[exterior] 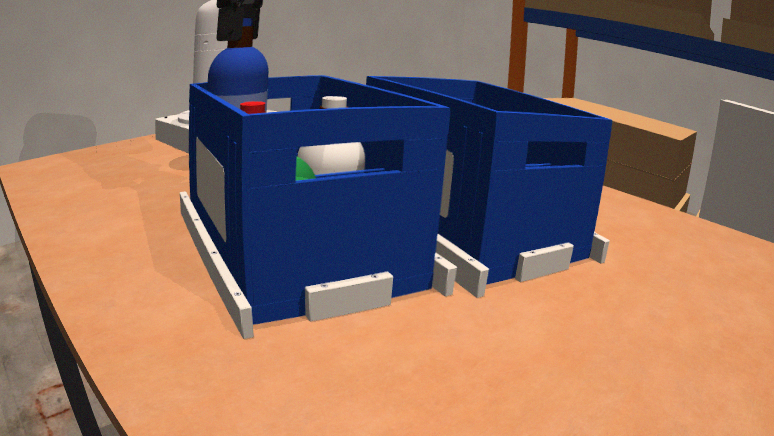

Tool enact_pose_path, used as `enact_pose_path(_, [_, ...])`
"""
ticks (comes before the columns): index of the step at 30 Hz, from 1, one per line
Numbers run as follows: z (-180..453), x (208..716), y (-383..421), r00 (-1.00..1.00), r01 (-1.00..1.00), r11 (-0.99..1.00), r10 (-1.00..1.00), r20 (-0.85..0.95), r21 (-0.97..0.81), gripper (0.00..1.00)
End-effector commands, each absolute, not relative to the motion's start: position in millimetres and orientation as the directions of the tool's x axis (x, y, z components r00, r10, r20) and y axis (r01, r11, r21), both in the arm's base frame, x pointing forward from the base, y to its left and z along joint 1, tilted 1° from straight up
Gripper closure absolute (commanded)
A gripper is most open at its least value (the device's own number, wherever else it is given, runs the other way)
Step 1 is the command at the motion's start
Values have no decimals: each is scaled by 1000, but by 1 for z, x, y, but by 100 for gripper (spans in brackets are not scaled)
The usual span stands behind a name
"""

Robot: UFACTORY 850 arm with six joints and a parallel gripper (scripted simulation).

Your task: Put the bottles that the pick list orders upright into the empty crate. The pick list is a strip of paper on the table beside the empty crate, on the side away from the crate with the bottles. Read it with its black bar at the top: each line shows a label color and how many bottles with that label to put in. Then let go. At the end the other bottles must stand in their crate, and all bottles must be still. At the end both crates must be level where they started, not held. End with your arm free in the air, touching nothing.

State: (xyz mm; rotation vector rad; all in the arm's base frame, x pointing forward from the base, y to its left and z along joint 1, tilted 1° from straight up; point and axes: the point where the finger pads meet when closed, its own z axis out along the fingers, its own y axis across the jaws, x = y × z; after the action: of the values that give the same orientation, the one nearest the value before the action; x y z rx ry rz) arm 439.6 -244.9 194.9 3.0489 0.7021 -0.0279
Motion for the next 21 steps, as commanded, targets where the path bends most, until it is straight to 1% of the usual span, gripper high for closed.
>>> enact_pose_path(1, [200,440,-245,899,437,-899,437,-19,10,100])
enact_pose_path(21, [230,441,-245,899,437,-899,437,-19,10,100])
